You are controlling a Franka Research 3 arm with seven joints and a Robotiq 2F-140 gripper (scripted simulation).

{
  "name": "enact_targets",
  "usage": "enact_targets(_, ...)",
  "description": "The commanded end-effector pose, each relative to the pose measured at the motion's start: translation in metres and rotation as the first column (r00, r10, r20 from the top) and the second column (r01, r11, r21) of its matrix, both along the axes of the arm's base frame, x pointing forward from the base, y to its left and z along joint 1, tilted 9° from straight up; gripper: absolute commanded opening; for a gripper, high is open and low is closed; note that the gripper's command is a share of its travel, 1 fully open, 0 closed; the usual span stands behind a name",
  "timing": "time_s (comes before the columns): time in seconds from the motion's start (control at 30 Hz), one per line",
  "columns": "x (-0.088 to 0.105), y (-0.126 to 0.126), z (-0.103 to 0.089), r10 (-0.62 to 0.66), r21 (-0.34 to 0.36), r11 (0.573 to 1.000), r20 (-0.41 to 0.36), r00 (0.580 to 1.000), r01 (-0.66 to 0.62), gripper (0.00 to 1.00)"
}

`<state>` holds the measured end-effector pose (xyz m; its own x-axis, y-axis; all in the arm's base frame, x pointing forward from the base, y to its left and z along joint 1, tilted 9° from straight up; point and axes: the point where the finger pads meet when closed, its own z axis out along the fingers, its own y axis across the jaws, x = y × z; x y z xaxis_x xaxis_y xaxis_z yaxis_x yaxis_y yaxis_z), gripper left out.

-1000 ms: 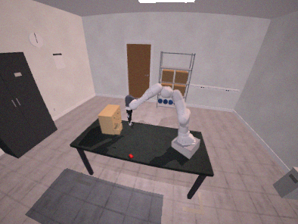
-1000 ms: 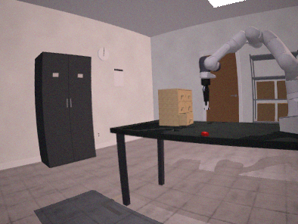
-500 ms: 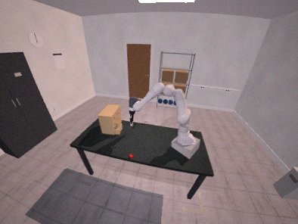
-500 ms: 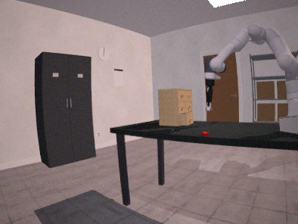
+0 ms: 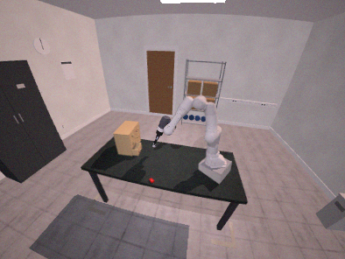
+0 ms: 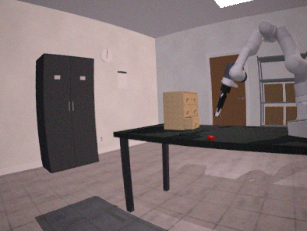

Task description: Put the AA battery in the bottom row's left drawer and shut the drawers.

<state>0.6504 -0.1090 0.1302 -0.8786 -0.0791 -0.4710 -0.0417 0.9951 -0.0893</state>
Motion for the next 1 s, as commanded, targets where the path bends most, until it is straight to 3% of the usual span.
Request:
enact_targets(0.0, 0.0300, -0.0016, 0.0221, 0.061, -0.005, 0.998, 0.247, 0.967, -0.062, 0.15)
enact_targets(0.2, 0.0280, -0.0018, 0.0204, 0.067, -0.004, 0.998, 0.333, 0.941, -0.070, 0.15)
enact_targets(0.57, 0.0230, -0.0026, 0.0168, 0.082, -0.005, 0.995, 0.560, 0.824, -0.095, 0.15)
enact_targets(0.97, 0.0214, -0.0031, 0.0160, 0.084, -0.007, 0.995, 0.622, 0.778, -0.102, 0.15)
